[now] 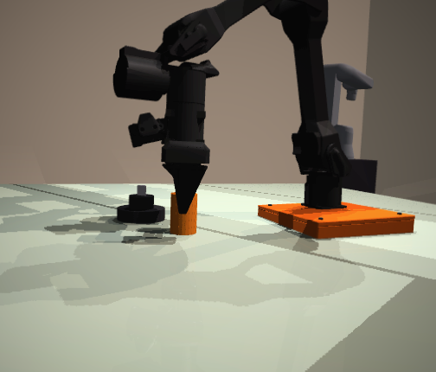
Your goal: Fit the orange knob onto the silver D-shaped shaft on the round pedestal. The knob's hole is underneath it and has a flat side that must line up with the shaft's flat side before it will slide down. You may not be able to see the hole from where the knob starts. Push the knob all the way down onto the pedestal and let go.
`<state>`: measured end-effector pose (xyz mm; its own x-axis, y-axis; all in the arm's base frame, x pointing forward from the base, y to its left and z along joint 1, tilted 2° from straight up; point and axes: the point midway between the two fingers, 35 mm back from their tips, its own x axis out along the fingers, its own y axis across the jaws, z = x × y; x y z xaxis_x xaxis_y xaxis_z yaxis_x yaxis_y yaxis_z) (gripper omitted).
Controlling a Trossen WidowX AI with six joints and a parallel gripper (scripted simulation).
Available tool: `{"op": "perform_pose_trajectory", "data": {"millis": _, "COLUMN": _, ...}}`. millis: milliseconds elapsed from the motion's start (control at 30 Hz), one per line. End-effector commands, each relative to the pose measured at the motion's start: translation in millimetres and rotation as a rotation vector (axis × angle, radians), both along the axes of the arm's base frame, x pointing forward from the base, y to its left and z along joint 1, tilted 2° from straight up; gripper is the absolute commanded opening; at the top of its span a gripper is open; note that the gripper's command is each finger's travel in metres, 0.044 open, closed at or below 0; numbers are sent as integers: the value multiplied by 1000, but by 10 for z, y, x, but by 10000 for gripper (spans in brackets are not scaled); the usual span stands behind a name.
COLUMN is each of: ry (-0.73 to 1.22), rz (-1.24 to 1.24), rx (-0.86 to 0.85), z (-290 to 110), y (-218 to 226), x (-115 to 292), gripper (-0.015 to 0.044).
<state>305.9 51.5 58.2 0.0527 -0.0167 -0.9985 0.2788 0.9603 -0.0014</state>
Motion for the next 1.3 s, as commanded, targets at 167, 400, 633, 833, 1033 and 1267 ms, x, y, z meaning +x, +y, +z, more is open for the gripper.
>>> {"op": "perform_pose_trajectory", "data": {"millis": 167, "ry": 10, "rz": 0, "rx": -5, "z": -186, "y": -12, "x": -14, "gripper": 440}}
{"op": "perform_pose_trajectory", "data": {"millis": 400, "ry": 10, "rz": 0, "rx": -5, "z": -284, "y": -16, "x": -21, "gripper": 440}}
{"op": "perform_pose_trajectory", "data": {"millis": 633, "ry": 10, "rz": 0, "rx": -5, "z": -286, "y": -16, "x": -21, "gripper": 282}}
{"op": "perform_pose_trajectory", "data": {"millis": 833, "ry": 10, "rz": 0, "rx": -5, "z": -286, "y": -16, "x": -21, "gripper": 145}}
{"op": "perform_pose_trajectory", "data": {"millis": 1033, "ry": 10, "rz": 0, "rx": -5, "z": -286, "y": -16, "x": -21, "gripper": 85}}
{"op": "perform_pose_trajectory", "data": {"millis": 1267, "ry": -40, "rz": 61, "rx": 4, "z": -92, "y": 113, "x": 104, "gripper": 0}}
